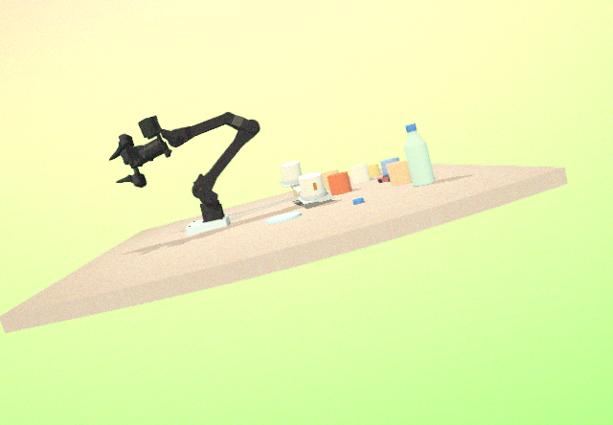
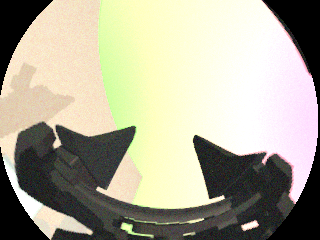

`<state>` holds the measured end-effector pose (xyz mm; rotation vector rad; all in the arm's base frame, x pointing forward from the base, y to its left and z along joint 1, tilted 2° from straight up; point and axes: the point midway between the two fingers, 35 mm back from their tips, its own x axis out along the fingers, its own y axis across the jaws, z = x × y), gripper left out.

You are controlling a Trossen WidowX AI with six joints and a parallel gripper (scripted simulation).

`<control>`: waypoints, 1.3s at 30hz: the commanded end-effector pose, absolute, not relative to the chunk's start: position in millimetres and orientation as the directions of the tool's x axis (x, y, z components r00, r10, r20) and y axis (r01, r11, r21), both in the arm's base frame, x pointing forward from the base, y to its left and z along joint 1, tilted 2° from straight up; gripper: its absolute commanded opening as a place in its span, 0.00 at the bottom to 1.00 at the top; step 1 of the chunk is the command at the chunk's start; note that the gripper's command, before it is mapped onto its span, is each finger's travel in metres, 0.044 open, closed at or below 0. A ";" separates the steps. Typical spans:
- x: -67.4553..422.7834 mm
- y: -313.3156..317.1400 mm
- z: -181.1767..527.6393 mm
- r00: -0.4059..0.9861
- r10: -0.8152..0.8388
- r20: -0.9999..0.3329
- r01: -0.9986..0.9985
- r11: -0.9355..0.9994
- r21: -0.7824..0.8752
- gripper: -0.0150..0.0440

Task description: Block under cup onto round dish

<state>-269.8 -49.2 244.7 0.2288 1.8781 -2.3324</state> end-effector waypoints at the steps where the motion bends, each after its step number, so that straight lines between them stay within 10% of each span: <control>1: -269.5 -50.6 244.7 -0.979 -0.018 -0.205 0.204 -0.212 -0.956 0.98; 19: -196.2 -178.5 250.9 -0.784 -0.553 -0.281 0.410 -0.122 -0.904 1.00; 39: -42.4 -247.4 250.2 -0.210 -0.894 -0.396 0.617 0.193 -0.763 1.00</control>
